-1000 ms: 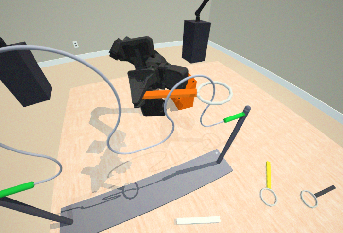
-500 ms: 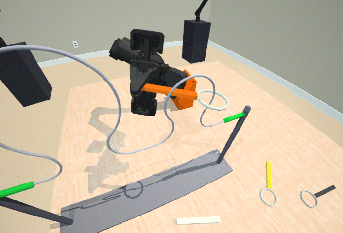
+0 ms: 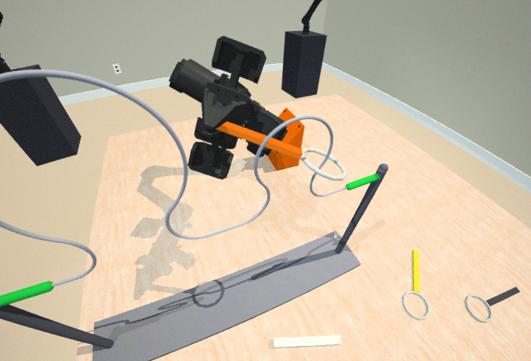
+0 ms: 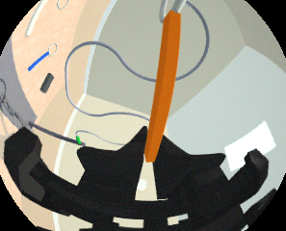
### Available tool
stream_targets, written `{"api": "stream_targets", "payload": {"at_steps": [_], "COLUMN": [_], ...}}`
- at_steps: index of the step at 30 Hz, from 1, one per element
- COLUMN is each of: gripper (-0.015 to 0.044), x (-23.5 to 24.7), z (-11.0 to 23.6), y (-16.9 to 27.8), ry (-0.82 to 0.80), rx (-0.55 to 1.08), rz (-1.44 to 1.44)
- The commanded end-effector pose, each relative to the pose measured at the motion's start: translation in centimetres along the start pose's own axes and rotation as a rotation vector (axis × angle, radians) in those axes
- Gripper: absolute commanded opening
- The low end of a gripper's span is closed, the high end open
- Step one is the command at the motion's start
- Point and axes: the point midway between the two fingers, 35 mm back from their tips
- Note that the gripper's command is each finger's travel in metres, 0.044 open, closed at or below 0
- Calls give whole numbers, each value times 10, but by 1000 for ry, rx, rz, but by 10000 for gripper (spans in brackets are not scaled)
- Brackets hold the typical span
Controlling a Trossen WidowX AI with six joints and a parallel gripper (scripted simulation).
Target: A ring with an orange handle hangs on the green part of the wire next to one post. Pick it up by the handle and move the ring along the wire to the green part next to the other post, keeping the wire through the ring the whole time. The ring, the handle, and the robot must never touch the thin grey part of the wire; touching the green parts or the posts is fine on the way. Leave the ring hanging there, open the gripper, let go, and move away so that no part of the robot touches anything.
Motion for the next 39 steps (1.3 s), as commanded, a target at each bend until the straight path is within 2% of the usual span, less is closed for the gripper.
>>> {"api": "stream_targets", "payload": {"at_steps": [1, 19, 39], "gripper": [-150, -150, -150], "x": [-1, 33, 98], "z": [0, 3, 23], "y": [1, -1, -31], "ry": [25, -45, -271], "rx": [0, 10, 37], "rz": [33, -90, -489]}}
Point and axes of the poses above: the point midway between the two fingers, 35 mm back from their tips, its own z axis back along the fingers, its own x axis across the jaws, y = z × x, and after that the axes turned 7 degrees about z, right-handed
